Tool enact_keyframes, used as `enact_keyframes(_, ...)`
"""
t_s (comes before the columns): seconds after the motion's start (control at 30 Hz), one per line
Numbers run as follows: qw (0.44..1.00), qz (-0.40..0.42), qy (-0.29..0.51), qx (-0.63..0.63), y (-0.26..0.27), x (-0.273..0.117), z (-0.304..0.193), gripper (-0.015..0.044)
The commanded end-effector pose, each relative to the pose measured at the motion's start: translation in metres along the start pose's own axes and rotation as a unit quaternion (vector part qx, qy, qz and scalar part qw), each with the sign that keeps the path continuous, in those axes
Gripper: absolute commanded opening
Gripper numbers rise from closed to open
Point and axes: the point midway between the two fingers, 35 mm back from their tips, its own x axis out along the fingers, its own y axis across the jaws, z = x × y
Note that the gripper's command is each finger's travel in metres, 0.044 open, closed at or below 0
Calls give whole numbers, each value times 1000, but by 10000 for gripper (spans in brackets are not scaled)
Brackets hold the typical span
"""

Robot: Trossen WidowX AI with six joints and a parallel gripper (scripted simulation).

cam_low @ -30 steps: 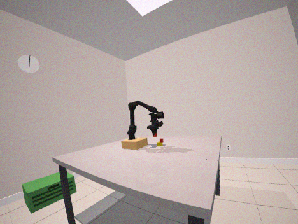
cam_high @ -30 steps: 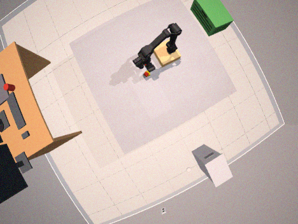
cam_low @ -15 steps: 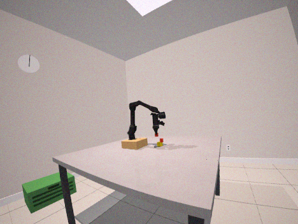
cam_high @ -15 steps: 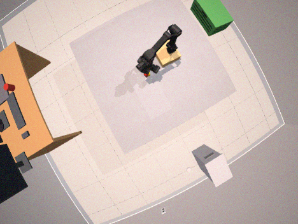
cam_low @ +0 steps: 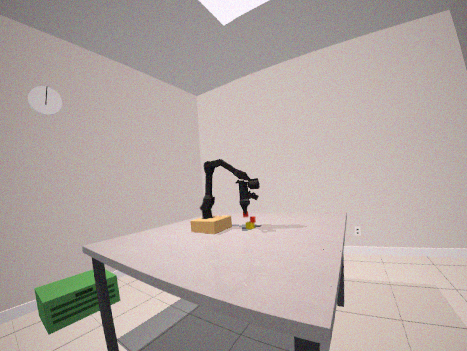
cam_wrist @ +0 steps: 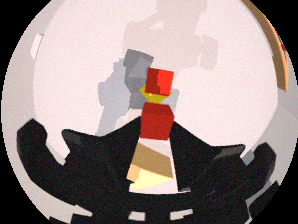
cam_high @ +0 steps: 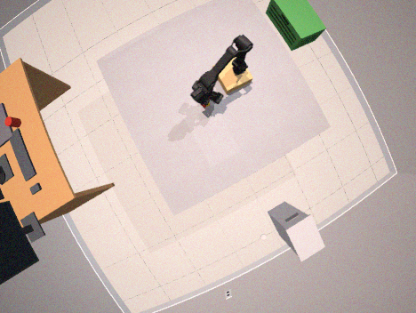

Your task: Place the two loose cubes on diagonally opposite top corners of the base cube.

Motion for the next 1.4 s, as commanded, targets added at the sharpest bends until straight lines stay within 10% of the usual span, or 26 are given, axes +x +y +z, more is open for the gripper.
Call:
enact_keyframes(0.0, 1000, 3, 1, -3, 1, 6, -1, 105)
enact_keyframes(1.37, 1000, 3, 1, 1, 1, 36, 0, 105)
